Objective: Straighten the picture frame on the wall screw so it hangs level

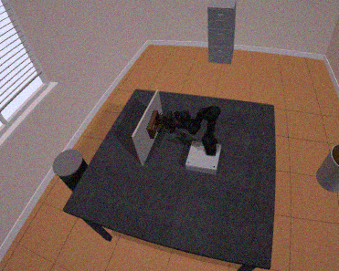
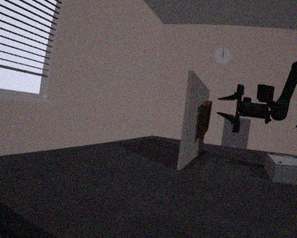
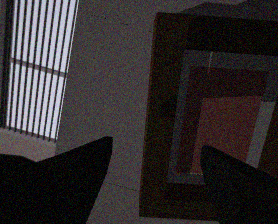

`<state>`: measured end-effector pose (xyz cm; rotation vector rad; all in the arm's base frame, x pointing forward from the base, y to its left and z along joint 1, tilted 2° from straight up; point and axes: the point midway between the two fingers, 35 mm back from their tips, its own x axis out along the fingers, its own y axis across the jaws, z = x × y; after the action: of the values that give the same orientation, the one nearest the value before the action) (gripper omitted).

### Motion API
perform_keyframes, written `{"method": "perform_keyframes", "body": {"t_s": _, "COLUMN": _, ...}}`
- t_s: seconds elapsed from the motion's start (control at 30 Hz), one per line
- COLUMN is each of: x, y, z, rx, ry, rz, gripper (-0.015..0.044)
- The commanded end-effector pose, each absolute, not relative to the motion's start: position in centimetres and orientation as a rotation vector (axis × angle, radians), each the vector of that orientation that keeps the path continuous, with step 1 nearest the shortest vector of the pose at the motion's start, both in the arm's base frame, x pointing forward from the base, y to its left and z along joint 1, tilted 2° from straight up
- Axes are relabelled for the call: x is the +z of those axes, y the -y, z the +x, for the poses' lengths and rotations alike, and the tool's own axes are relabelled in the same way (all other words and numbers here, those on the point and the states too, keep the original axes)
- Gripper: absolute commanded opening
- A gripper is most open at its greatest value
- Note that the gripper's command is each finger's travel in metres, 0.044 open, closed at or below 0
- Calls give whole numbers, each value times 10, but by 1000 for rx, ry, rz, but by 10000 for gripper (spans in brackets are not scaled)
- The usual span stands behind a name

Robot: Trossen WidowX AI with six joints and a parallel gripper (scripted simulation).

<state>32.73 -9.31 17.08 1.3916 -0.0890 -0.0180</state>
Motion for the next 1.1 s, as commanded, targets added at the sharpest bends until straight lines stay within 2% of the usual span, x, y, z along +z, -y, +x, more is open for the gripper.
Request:
{"method": "perform_keyframes", "body": {"t_s": 0.0, "x": 168, "y": 94, "z": 330, "rx": -25, "ry": 86, "rz": 1392, "gripper": 260}}
{"method": "perform_keyframes", "body": {"t_s": 0.43, "x": 169, "y": 94, "z": 332, "rx": -25, "ry": 86, "rz": 1392, "gripper": 260}}
{"method": "perform_keyframes", "body": {"t_s": 1.07, "x": 171, "y": 96, "z": 362, "rx": -23, "ry": 88, "rz": 1392, "gripper": 260}}
